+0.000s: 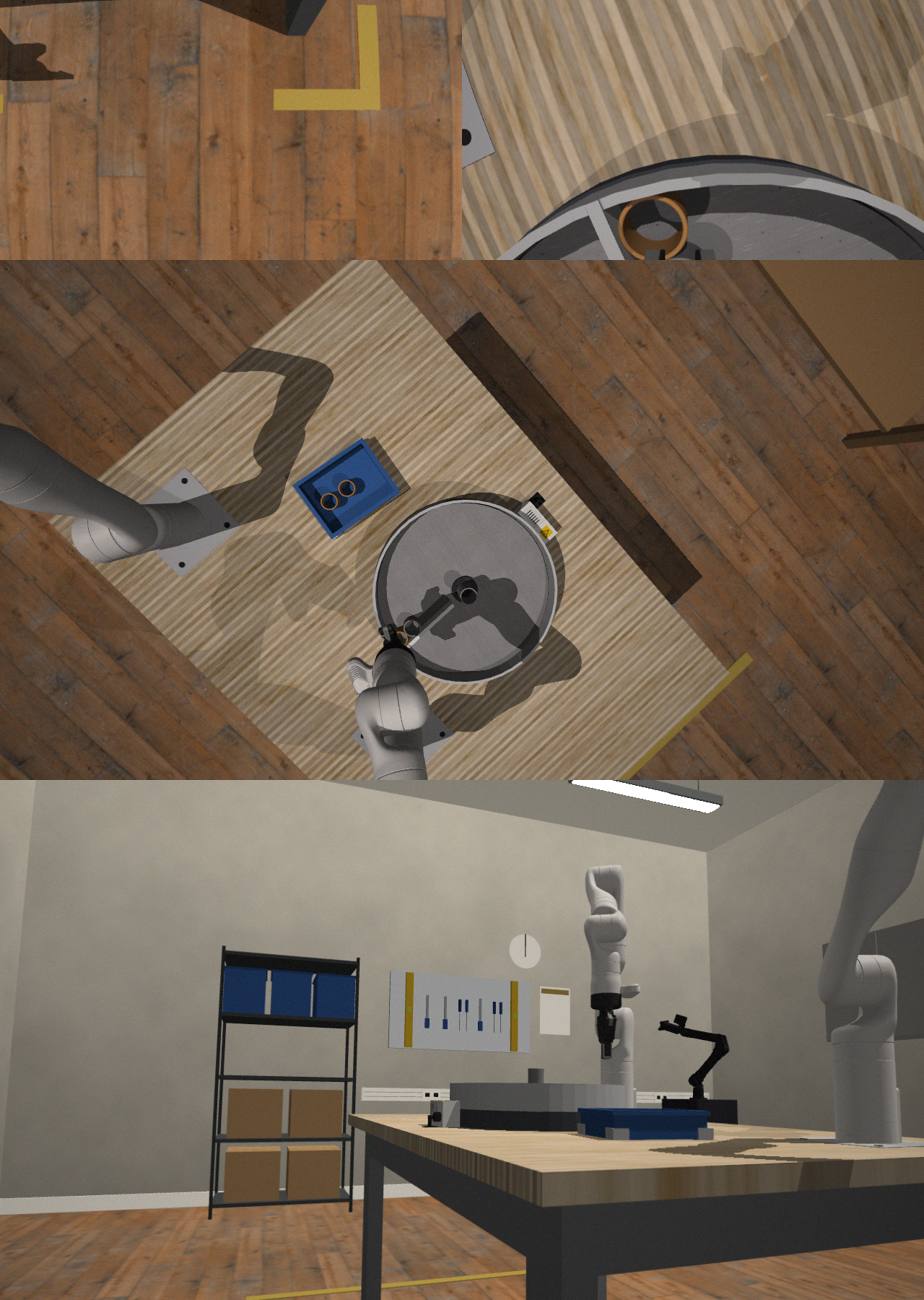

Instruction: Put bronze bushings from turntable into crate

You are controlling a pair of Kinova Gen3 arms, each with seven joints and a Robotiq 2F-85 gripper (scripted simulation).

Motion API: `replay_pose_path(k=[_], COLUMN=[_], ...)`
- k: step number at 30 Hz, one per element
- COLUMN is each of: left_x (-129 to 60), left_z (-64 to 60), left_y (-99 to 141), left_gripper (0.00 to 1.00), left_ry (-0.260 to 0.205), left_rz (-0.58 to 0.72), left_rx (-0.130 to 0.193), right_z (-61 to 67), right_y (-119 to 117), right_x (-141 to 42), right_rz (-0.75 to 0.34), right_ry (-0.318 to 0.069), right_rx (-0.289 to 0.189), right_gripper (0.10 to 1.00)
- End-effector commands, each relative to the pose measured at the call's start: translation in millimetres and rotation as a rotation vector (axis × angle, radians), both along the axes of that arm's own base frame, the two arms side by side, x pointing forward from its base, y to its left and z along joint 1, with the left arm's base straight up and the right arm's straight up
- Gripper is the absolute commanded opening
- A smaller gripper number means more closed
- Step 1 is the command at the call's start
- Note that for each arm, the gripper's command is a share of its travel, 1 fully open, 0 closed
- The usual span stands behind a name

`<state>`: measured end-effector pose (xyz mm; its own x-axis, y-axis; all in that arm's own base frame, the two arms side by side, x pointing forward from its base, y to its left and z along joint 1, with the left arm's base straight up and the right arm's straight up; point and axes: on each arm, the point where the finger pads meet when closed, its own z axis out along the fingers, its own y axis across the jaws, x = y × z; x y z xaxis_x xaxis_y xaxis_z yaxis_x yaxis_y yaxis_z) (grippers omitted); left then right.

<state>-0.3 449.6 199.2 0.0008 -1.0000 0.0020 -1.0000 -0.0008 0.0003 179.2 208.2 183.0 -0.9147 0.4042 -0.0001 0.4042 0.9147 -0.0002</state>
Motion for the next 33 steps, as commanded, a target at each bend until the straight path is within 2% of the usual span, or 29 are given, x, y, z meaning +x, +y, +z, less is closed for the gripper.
replay_pose_path(k=[1,13,18,20,33], left_x=[-0.1,-0.1,-0.1,-0.1,-0.1], left_z=[0.8,0.8,0.8,0.8,0.8], left_y=[0.4,0.4,0.4,0.4,0.4], left_gripper=[1.0,1.0,1.0,1.0,1.0], left_ry=[0.0,0.0,0.0,0.0,0.0], left_rz=[0.0,0.0,0.0,0.0,0.0], left_rx=[0.002,0.002,0.002,0.002,0.002], right_z=[0.3,-1.0,-18.8,-22.3,-22.5], right_y=[0.3,0.3,0.3,0.3,0.3], right_x=[0.2,0.2,0.2,0.2,0.2], right_rz=[0.0,0.0,0.0,0.0,0.0], right_ry=[-0.001,-0.001,-0.001,-0.001,-0.001], right_rx=[0.001,0.001,0.001,0.001,0.001], right_gripper=[0.213,0.213,0.213,0.213,0.213])
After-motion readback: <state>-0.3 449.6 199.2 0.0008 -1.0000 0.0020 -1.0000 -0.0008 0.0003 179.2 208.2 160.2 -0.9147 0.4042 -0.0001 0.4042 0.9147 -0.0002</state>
